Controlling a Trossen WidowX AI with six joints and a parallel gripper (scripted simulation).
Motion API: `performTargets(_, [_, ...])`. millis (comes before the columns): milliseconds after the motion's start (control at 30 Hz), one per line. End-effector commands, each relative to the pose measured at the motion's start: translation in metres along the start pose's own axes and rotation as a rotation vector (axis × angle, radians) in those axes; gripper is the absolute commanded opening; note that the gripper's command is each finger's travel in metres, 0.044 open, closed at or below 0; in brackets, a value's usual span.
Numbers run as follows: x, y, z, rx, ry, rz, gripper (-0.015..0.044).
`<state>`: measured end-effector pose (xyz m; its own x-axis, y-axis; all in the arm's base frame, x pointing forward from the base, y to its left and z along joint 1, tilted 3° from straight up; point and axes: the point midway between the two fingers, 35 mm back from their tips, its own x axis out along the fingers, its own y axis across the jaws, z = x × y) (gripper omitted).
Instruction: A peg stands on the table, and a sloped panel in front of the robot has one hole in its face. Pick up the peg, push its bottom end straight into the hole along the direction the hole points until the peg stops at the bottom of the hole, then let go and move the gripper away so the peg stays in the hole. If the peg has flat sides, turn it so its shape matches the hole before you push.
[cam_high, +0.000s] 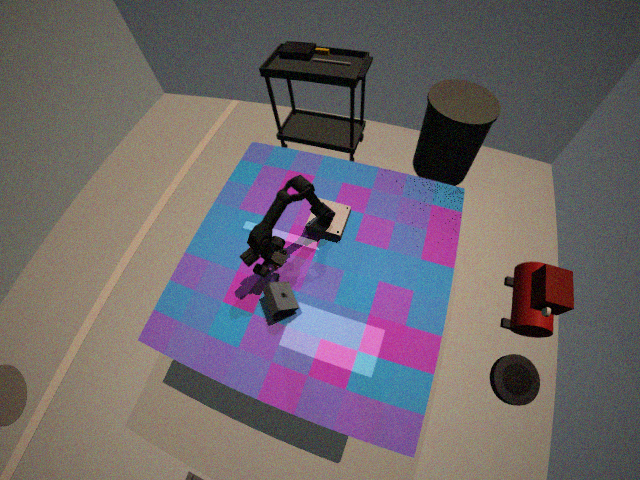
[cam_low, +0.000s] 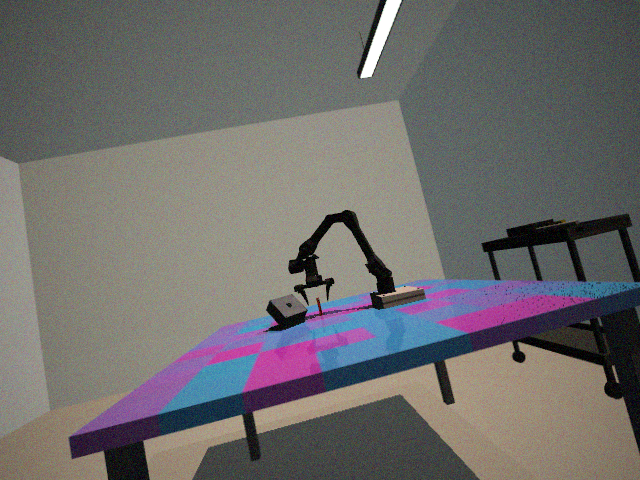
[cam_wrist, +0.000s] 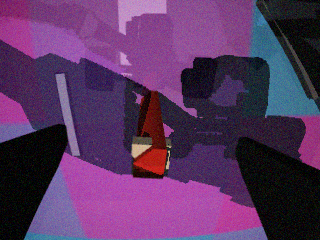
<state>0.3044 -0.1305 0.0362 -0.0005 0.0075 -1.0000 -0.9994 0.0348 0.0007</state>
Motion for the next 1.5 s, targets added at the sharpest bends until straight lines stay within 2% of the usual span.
performTargets(0, [0.008, 0.001, 0.001, -0.003, -0.007, 0.007, 0.044])
performTargets(333, [0.019, 0.002, 0.002, -0.003, -0.007, 0.008, 0.044])
performTargets(833, [0.016, 0.002, 0.001, -0.001, -0.002, 0.004, 0.0046])
performTargets(1067, [0.016, 0.002, 0.001, -0.001, -0.002, 0.004, 0.0])
performTargets(1300, [0.013, 0.001, 0.001, -0.001, -0.002, 0.004, 0.0])
performTargets(1467, [-0.003, 0.0, 0.0, -0.002, -0.003, 0.004, 0.0])
